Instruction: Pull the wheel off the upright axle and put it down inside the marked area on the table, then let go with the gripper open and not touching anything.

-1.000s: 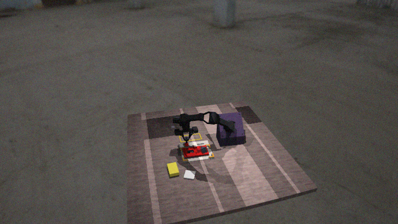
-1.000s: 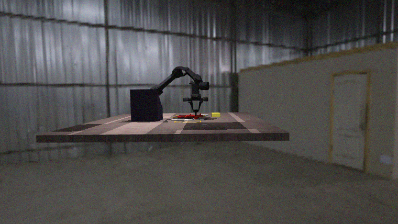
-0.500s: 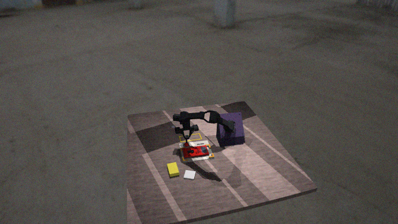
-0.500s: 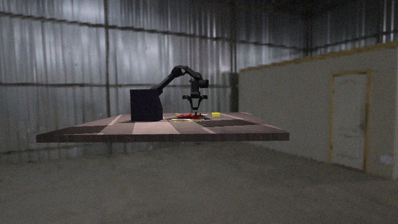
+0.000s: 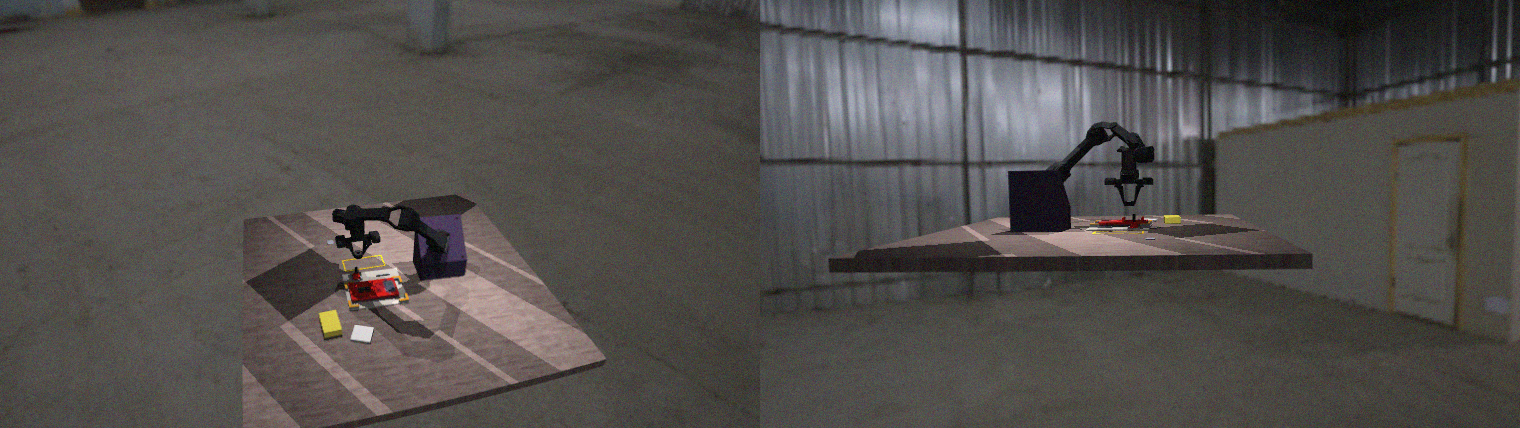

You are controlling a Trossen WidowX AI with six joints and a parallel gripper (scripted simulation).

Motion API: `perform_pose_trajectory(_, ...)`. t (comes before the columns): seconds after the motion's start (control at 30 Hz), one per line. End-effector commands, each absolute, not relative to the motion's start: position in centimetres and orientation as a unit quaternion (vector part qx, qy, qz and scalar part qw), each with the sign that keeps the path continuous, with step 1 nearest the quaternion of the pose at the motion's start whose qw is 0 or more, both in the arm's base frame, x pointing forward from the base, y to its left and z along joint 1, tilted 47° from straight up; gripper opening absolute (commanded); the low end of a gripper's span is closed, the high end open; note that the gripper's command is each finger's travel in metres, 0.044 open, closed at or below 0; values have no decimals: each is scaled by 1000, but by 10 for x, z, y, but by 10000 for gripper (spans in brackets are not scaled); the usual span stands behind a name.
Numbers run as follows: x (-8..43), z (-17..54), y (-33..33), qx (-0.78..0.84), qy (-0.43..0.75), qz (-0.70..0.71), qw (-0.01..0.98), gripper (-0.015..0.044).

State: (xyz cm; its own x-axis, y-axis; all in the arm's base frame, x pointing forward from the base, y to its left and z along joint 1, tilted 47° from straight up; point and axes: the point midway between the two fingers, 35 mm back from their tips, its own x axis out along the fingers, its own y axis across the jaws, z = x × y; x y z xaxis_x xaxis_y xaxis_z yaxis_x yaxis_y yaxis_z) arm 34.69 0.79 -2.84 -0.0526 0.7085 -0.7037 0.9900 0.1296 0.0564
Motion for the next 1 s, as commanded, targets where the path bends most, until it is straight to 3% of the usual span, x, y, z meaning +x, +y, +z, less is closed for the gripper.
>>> perform_pose_trajectory(0.0,339,-45,-10,617,687,-236,303,0)
perform_pose_trajectory(0.4,319,-77,-49,620,688,-222,306,0)
perform_pose_trajectory(0.97,319,-112,-15,620,688,-222,306,0)
